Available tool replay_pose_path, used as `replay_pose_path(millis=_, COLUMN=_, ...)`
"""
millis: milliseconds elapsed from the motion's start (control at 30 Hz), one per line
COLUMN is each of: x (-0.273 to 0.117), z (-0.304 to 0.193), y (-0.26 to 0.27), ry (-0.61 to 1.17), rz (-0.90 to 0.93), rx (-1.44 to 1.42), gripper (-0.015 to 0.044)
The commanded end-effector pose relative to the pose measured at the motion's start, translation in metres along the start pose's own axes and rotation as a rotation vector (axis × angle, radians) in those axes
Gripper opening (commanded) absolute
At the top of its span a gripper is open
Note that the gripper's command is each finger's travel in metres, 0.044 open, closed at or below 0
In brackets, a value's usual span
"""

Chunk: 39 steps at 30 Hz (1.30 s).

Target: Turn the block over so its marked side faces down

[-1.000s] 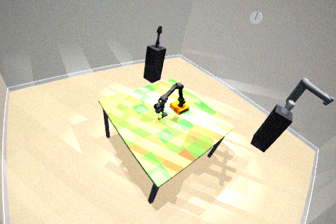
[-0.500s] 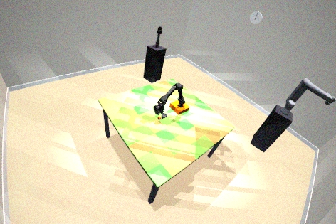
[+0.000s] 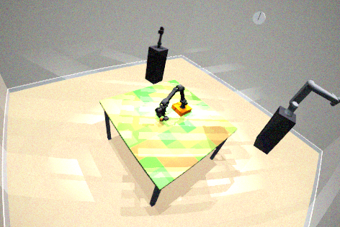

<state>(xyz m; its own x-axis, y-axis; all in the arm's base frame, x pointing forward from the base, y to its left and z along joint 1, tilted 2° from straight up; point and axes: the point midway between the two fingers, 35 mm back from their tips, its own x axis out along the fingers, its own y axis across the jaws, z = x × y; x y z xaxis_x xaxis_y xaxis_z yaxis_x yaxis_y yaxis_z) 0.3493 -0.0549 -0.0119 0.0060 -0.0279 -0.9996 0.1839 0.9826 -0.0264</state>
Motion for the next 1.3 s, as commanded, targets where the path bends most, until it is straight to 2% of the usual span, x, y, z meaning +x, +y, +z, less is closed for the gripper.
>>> replay_pose_path(millis=0, x=0.002, z=0.0, y=0.001, ry=0.004, rz=0.004, rx=0.0, gripper=0.0204)
replay_pose_path(millis=100, x=0.002, z=0.0, y=0.001, ry=0.004, rz=0.004, rx=0.0, gripper=0.0125)
replay_pose_path(millis=600, x=0.002, z=0.0, y=0.001, ry=0.004, rz=0.004, rx=0.0, gripper=0.0025)
replay_pose_path(millis=633, x=0.001, z=0.0, y=0.001, ry=0.004, rz=0.004, rx=0.0, gripper=0.0)
replay_pose_path(millis=833, x=-0.028, z=0.0, y=0.0, ry=0.004, rz=0.004, rx=0.0, gripper=0.0)
replay_pose_path(millis=1000, x=-0.027, z=0.0, y=0.0, ry=-0.006, rz=0.004, rx=0.0, gripper=0.0)
replay_pose_path(millis=1267, x=-0.021, z=0.002, y=0.001, ry=-0.13, rz=0.004, rx=-0.001, gripper=0.0)
